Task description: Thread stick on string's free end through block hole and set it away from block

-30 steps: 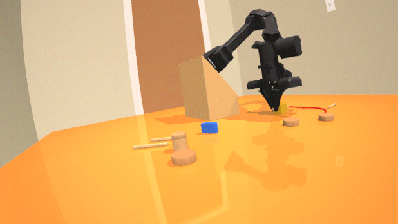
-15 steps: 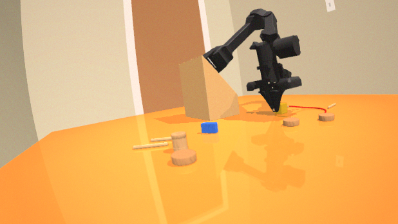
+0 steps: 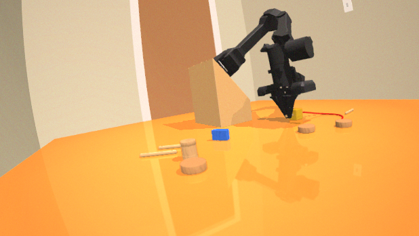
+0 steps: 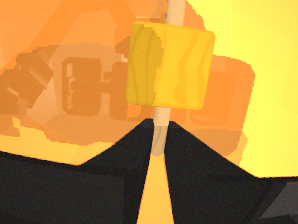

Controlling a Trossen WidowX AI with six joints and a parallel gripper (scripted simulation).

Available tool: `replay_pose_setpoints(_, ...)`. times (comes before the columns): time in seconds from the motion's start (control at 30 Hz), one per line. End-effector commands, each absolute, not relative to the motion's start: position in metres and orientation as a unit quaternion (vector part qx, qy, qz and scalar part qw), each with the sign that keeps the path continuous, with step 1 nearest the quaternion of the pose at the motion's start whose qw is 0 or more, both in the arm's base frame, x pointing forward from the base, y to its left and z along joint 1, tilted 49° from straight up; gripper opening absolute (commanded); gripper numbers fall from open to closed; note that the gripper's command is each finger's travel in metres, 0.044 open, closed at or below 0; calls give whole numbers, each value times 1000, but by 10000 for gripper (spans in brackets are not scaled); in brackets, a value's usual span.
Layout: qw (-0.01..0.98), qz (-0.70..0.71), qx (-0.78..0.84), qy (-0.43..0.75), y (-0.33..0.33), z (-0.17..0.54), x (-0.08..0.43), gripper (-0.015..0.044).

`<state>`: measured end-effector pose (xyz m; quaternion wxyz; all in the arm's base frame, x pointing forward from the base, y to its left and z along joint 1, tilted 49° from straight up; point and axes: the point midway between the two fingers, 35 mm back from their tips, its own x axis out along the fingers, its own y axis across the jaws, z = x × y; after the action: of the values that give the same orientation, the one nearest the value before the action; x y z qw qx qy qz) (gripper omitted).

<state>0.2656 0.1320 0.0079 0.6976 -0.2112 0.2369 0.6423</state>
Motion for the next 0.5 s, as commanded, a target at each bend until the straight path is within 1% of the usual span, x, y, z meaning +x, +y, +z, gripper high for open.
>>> replay_pose_setpoints(0.0,697,643,-210,236,129,2,262,0)
replay_pose_setpoints(0.47,701,639,-213,234,118,-11,260,0)
